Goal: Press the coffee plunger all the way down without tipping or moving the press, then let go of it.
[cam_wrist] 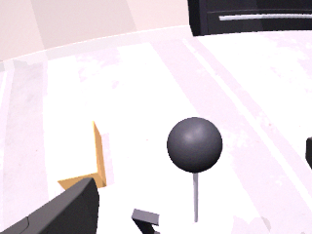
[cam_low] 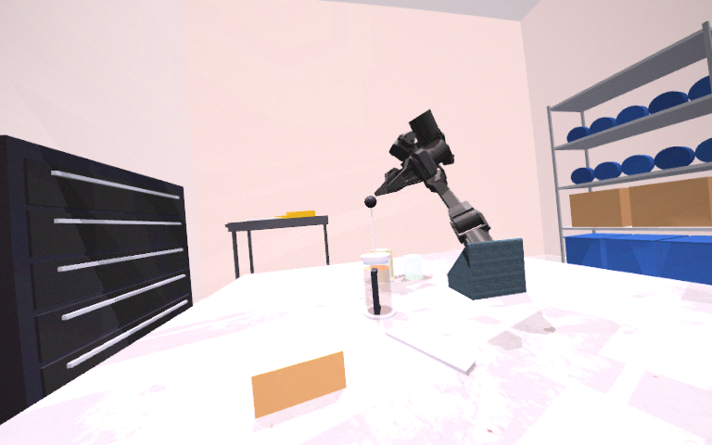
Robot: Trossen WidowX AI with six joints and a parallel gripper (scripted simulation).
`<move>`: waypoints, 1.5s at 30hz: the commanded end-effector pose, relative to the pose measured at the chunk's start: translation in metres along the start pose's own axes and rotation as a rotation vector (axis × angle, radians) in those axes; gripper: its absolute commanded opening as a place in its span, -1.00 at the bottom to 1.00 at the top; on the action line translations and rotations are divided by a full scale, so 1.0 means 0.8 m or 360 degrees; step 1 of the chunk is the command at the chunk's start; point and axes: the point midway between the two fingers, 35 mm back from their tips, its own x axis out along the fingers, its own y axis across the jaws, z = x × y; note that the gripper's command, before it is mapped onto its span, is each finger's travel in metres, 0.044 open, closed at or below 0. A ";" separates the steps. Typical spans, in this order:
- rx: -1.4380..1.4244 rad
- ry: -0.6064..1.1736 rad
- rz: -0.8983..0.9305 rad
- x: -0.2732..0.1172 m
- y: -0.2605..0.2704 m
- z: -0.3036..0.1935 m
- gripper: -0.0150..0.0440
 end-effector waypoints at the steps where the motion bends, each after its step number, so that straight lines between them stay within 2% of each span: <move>1: 0.0012 -0.0014 0.0007 0.002 0.000 -0.002 1.00; 28: 0.0013 -0.0017 0.0006 0.051 0.000 -0.002 1.00; 40: 0.0013 -0.0017 0.0006 0.051 0.000 -0.002 -0.07; 45: 0.0013 -0.0017 0.0006 0.051 0.000 -0.002 -0.09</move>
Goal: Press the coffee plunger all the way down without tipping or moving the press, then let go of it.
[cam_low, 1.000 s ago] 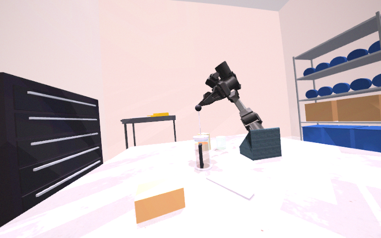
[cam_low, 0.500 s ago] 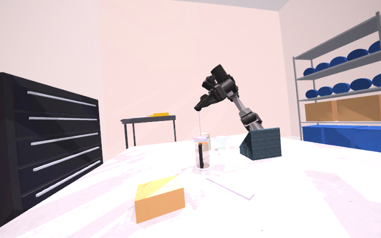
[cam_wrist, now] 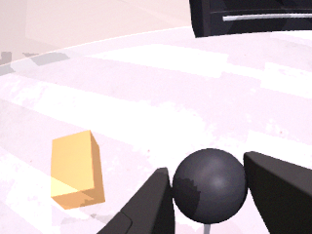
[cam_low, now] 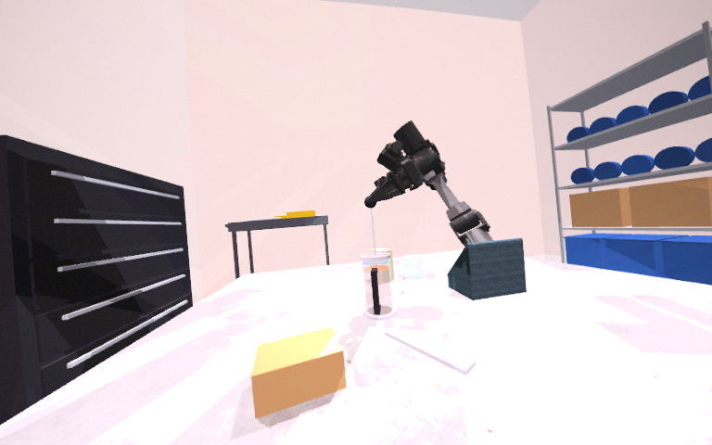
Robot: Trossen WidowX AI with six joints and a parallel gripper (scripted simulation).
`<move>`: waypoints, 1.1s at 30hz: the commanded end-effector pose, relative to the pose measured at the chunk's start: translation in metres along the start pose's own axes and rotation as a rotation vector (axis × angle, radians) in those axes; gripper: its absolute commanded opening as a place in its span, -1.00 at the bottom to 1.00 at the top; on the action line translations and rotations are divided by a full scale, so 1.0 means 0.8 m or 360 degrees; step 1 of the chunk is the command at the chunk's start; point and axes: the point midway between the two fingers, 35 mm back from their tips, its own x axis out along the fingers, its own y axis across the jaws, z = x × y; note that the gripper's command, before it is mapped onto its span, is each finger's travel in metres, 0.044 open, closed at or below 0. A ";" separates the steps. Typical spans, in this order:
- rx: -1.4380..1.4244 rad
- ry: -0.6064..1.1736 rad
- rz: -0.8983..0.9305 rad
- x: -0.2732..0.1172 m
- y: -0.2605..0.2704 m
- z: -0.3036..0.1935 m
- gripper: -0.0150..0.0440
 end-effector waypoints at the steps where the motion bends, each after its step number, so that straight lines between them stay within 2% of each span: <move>1: -0.0004 -0.0002 0.0001 0.000 0.000 0.000 -0.09; 33: 0.0000 0.0009 0.0009 0.037 0.009 -0.040 -0.09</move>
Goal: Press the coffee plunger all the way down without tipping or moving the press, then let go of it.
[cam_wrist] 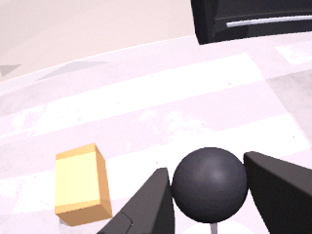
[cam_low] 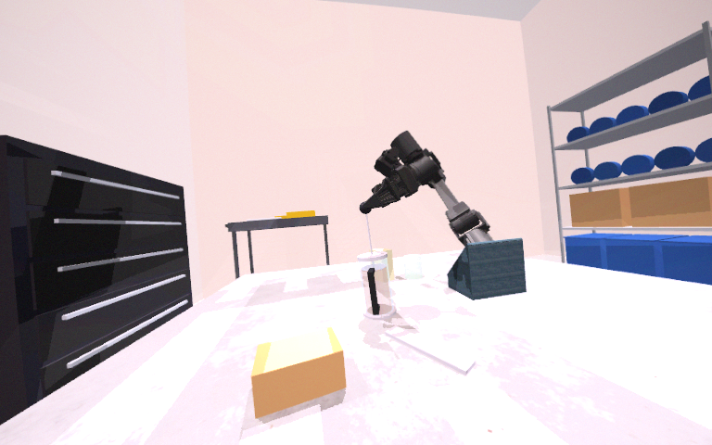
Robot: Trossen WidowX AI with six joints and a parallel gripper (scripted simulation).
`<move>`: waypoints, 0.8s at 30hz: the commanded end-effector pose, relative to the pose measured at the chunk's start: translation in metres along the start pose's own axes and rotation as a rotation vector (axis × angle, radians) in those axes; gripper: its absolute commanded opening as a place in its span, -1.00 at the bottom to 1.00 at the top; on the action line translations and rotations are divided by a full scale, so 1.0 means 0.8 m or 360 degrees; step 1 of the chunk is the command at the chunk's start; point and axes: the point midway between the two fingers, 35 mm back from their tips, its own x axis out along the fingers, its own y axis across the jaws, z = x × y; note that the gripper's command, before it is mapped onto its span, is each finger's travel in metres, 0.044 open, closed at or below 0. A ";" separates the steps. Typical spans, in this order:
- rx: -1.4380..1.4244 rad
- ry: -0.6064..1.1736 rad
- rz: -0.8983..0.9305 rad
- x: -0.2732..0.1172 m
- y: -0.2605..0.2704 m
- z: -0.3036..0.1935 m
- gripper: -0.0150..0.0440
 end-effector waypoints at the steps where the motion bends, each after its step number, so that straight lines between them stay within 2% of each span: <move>1: -0.0060 0.0079 -0.0003 0.011 0.002 -0.031 -0.09; 24: -0.0062 0.0074 -0.0005 0.040 0.002 -0.069 -0.09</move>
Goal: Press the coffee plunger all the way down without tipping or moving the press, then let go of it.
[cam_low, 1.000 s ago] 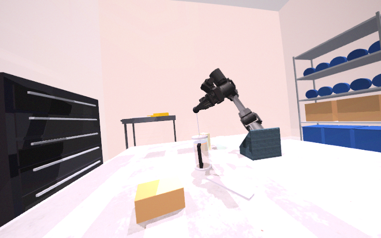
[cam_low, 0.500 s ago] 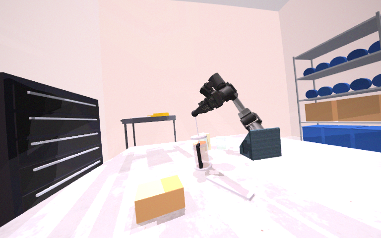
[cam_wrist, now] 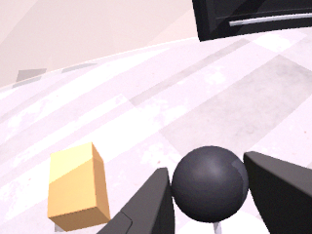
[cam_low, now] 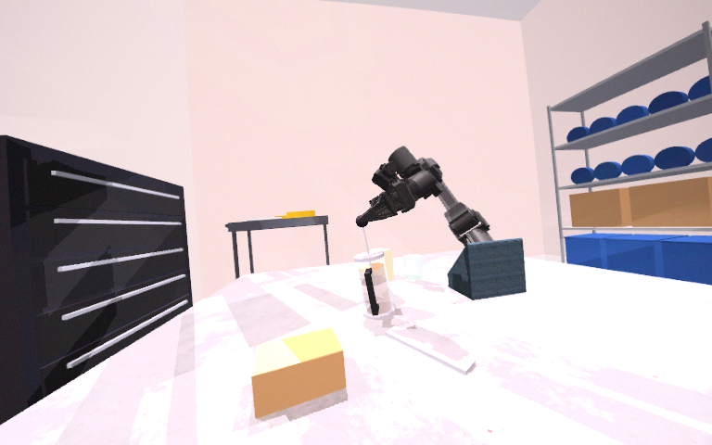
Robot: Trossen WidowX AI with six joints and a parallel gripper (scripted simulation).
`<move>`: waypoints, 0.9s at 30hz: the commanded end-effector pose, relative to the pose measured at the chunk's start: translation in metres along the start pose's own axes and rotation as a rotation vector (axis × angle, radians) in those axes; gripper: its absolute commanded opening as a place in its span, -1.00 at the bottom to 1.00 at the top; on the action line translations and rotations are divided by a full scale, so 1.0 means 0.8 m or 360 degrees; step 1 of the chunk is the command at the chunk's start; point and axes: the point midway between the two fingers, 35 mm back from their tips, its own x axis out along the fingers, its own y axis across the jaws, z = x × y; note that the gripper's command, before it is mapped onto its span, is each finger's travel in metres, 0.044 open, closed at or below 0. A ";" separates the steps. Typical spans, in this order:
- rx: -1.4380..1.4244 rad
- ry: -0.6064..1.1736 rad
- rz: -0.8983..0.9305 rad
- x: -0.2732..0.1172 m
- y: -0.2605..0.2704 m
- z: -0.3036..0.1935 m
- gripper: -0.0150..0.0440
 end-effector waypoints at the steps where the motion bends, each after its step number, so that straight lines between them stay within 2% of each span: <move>1: -0.0083 0.0113 -0.0013 0.009 -0.002 -0.041 -0.09; 27: -0.0088 0.0103 -0.0022 0.040 -0.001 -0.049 -0.09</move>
